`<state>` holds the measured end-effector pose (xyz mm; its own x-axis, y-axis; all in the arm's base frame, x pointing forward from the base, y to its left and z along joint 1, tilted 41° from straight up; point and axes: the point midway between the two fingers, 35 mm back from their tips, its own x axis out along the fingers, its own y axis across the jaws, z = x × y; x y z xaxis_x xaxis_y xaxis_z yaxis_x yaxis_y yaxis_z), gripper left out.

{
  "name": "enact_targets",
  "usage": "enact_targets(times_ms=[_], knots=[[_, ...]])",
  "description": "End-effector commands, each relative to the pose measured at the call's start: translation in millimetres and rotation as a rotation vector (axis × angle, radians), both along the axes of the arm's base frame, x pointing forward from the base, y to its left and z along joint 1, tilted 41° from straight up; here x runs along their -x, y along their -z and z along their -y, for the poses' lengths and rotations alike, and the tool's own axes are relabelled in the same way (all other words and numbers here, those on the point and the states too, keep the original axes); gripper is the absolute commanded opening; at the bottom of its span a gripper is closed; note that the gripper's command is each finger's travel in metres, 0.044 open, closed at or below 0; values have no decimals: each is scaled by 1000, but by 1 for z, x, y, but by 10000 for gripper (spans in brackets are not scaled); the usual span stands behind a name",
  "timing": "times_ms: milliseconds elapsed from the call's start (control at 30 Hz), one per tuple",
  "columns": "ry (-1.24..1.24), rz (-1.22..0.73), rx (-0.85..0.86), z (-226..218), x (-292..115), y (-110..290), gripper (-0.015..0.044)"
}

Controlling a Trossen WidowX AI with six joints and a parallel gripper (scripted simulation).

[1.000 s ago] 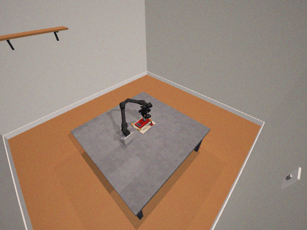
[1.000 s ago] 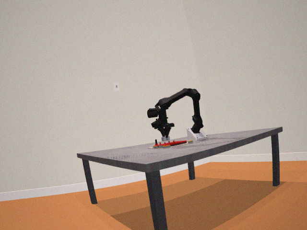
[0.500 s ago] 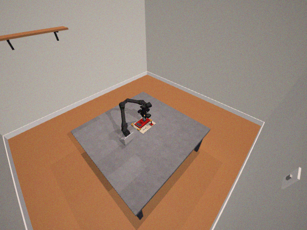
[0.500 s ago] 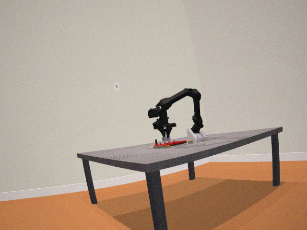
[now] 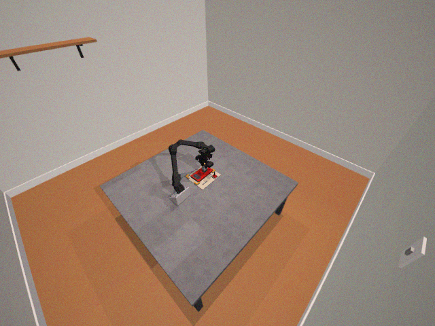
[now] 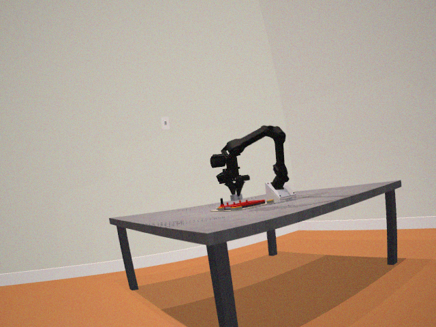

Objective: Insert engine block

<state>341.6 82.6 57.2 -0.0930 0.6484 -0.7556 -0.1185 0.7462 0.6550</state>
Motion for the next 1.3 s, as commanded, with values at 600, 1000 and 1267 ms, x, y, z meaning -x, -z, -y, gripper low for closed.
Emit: enact_targets(times_ms=[600, 1000, 1267], knots=[[-48, 44, -10, -1, 0, -1, 159], [-2, 4, -4, -3, 0, 1, 159], [26, -20, -1, -4, 0, 2, 159]])
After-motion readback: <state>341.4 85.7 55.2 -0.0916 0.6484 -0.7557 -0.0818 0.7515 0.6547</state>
